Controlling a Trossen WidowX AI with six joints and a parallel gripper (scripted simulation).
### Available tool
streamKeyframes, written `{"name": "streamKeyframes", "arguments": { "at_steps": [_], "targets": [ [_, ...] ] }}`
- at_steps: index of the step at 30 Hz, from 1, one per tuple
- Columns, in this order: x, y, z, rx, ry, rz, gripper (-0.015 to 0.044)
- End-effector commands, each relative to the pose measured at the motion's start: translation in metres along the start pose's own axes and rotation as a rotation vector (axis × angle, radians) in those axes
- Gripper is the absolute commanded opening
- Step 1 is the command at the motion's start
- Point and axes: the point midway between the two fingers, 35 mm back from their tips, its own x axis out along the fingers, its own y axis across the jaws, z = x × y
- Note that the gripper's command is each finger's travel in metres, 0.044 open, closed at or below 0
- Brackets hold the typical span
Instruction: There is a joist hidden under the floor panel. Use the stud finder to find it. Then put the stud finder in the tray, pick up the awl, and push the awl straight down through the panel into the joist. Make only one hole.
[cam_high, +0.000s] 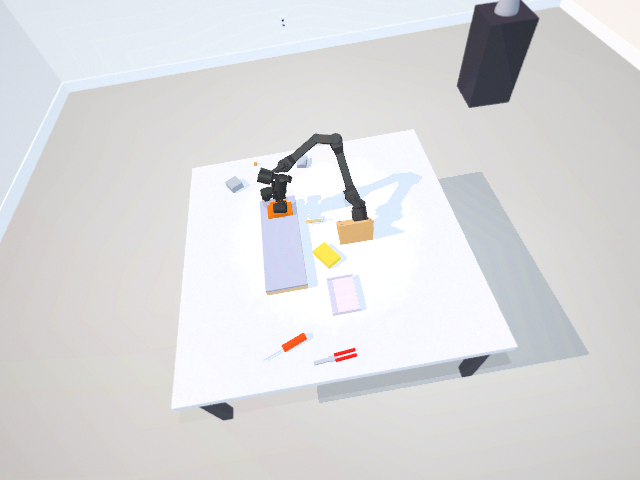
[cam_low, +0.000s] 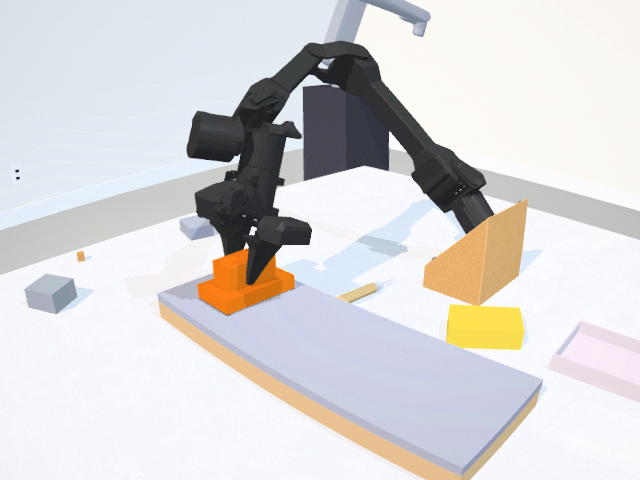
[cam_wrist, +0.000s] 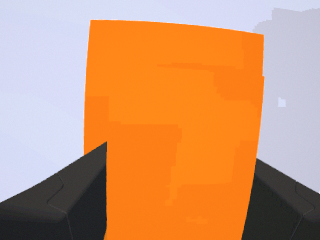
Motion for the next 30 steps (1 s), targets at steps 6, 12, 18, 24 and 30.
{"name": "streamKeyframes", "arguments": {
  "at_steps": [6, 12, 18, 24, 30],
  "targets": [
    [0.001, 0.022, -0.001, -0.007, 0.002, 0.002, 0.0],
    [0.001, 0.035, -0.001, -0.007, 0.002, 0.003, 0.0],
    [0.001, 0.048, -0.001, -0.007, 0.003, 0.004, 0.0],
    [0.001, 0.061, -0.001, -0.007, 0.003, 0.004, 0.0],
    [0.001, 0.074, -0.001, -0.007, 0.003, 0.005, 0.0]
  ]
}}
